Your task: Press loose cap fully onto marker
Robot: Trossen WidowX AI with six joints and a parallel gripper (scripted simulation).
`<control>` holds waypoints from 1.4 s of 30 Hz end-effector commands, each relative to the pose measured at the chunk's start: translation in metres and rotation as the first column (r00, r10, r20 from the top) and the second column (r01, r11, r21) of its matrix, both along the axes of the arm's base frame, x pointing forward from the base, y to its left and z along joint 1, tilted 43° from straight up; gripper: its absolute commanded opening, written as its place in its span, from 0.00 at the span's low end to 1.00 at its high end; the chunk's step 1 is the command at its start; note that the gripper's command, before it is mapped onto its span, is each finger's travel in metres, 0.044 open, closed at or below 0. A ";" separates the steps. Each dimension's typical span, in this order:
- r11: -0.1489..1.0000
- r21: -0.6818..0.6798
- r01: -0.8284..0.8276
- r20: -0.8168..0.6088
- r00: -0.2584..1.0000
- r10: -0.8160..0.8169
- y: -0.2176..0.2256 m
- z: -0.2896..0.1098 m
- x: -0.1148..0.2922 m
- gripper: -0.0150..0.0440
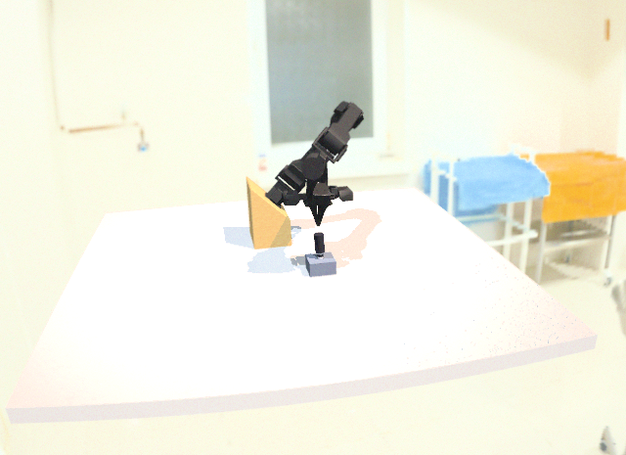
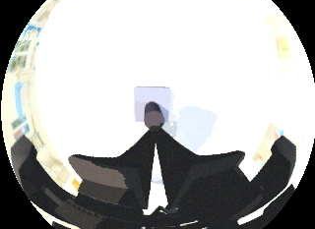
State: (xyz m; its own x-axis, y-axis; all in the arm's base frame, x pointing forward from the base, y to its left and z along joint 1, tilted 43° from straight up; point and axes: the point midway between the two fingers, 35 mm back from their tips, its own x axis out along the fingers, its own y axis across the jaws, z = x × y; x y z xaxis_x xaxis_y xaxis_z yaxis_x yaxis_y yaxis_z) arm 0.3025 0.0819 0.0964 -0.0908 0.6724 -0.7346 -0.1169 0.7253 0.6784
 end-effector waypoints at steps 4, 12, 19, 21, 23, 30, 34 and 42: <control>1.000 0.004 0.001 -0.007 1.000 -0.001 0.009 -0.009 -0.002 0.25; 1.000 0.004 0.001 -0.006 1.000 -0.001 0.017 -0.018 -0.004 0.25; 1.000 0.005 0.001 -0.006 1.000 -0.001 0.023 -0.024 -0.004 0.25; 1.000 0.001 0.002 0.002 1.000 -0.002 0.018 -0.019 -0.002 0.25; 1.000 0.001 0.002 0.002 1.000 -0.002 0.018 -0.019 -0.002 0.25; 1.000 -0.006 0.003 0.001 1.000 -0.003 -0.017 0.017 0.006 0.25; 1.000 -0.003 0.002 -0.002 1.000 -0.002 -0.042 0.045 0.006 0.25; 1.000 -0.003 0.002 -0.002 1.000 -0.002 -0.042 0.045 0.006 0.34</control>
